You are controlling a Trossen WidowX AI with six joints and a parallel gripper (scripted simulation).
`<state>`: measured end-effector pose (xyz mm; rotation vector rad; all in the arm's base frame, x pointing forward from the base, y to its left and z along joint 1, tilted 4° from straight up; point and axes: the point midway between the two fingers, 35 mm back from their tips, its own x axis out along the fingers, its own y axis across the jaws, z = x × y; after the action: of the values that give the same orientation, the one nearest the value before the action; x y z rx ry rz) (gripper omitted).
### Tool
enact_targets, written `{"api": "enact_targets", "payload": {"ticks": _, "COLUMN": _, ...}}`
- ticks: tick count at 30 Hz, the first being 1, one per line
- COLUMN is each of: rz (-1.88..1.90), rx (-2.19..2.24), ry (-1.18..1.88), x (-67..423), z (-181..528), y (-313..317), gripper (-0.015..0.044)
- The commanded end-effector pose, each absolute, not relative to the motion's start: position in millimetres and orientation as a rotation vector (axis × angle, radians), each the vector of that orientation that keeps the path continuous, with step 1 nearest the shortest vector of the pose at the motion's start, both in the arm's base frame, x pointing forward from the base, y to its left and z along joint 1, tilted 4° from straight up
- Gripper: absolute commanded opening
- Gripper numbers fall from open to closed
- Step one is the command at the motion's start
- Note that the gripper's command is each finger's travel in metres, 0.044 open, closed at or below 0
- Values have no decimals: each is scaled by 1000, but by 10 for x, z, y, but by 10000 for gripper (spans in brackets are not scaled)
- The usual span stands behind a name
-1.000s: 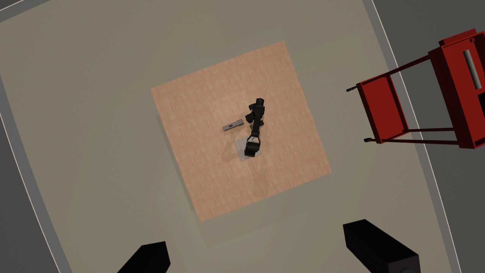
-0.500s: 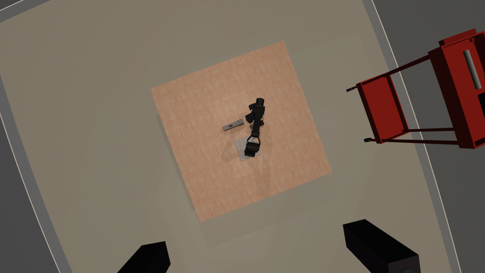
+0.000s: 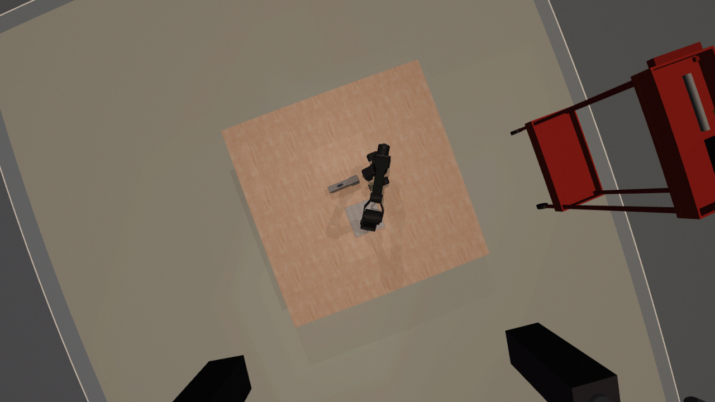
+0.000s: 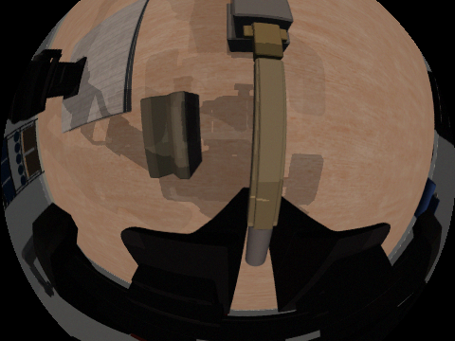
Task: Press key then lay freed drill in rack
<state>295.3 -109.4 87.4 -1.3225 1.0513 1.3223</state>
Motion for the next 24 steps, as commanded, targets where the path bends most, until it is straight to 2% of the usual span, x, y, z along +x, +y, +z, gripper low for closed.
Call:
{"api": "enact_targets", "payload": {"ticks": 1, "rz": 1321, "rx": -1329, "ry": 1047, "x": 2966, "z": 904, "y": -1101, "gripper": 0}}
{"api": "enact_targets", "payload": {"ticks": 24, "rz": 1323, "rx": -1329, "ry": 1049, "x": 2676, "z": 844, "y": -1219, "gripper": 0}}
